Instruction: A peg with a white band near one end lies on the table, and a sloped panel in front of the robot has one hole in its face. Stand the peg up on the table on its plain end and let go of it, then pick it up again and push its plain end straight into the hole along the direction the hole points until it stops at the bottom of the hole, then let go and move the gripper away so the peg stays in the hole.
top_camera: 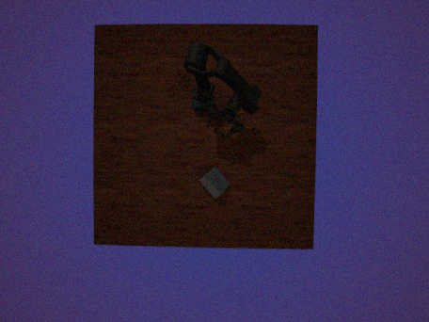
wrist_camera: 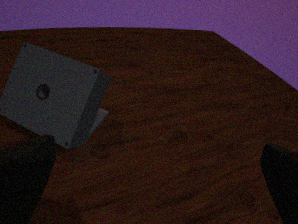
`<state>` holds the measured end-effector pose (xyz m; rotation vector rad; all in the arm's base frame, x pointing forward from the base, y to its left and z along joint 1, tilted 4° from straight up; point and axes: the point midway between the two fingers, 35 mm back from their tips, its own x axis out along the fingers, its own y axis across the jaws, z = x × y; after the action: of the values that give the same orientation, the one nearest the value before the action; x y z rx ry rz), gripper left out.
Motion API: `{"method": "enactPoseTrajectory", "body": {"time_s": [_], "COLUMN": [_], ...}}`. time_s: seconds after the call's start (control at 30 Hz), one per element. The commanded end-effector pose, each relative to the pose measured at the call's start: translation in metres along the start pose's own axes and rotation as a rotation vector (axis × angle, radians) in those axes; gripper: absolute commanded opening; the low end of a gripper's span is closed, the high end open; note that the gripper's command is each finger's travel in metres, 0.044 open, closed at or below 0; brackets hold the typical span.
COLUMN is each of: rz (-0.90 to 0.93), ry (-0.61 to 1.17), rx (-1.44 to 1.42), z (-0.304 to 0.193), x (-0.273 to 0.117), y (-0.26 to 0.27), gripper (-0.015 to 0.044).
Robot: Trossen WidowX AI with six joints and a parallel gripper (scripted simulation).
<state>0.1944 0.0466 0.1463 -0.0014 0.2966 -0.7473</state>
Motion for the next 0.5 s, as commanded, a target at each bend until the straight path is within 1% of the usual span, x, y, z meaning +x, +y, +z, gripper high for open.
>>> {"method": "enactPoseTrajectory", "body": {"time_s": [0.0,0.23,0.47], "rz": [-0.079,-0.176,-0.212], "ry": [0.108,0.311,0.535], "rx": [-0.032,-0.094,-0.143], "z": [-0.008,-0.024,-0.040], "x": [0.005,0.011,0.013], "y": [-0.006,-0.013,-0.012], "gripper": [0.0440,0.0440,0.0440]}}
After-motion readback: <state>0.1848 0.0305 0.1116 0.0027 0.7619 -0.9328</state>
